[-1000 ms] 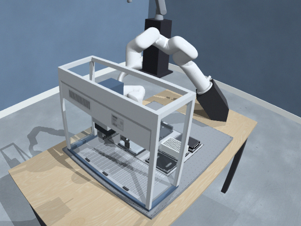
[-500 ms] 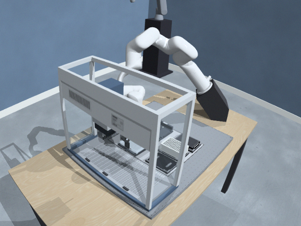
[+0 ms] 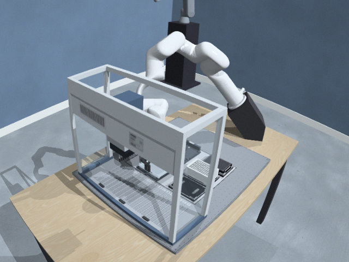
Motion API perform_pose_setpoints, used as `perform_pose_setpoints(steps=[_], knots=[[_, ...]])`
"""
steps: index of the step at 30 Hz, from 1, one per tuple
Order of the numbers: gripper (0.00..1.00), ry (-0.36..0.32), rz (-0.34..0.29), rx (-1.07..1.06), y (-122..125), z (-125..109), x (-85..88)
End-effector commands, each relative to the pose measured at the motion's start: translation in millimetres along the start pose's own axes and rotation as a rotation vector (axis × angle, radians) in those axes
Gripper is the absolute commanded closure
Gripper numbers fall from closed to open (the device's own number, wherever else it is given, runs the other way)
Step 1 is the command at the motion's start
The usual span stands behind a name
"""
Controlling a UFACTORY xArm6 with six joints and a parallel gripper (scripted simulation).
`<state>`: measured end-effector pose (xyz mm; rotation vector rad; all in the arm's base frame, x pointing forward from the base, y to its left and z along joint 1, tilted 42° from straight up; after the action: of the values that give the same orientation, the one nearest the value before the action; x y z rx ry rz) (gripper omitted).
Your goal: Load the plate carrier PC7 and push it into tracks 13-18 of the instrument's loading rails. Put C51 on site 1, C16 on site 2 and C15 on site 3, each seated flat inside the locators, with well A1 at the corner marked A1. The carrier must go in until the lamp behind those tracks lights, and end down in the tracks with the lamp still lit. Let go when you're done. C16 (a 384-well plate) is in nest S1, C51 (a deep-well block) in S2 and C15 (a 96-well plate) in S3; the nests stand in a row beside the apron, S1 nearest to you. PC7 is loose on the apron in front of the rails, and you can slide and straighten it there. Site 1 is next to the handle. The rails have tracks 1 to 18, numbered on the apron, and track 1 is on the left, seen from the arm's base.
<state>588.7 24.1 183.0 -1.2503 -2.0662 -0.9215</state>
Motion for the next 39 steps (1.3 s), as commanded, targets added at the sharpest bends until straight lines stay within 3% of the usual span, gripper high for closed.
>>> perform_pose_setpoints(steps=[1,39], knots=[[0.0,0.0,-0.004,-0.001,1,0,7.7],[0.0,0.0,-0.004,-0.001,1,0,62.7]])
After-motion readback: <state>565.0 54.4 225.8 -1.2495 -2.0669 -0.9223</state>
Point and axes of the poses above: the point where the finger pads meet when closed, its own x axis back along the fingers, its own y axis across the jaws, z = x × y, the point moved 5 cm from there along x, back along the fingers, and after that the axes turned 9 degrees about x, right-handed, at the moved point
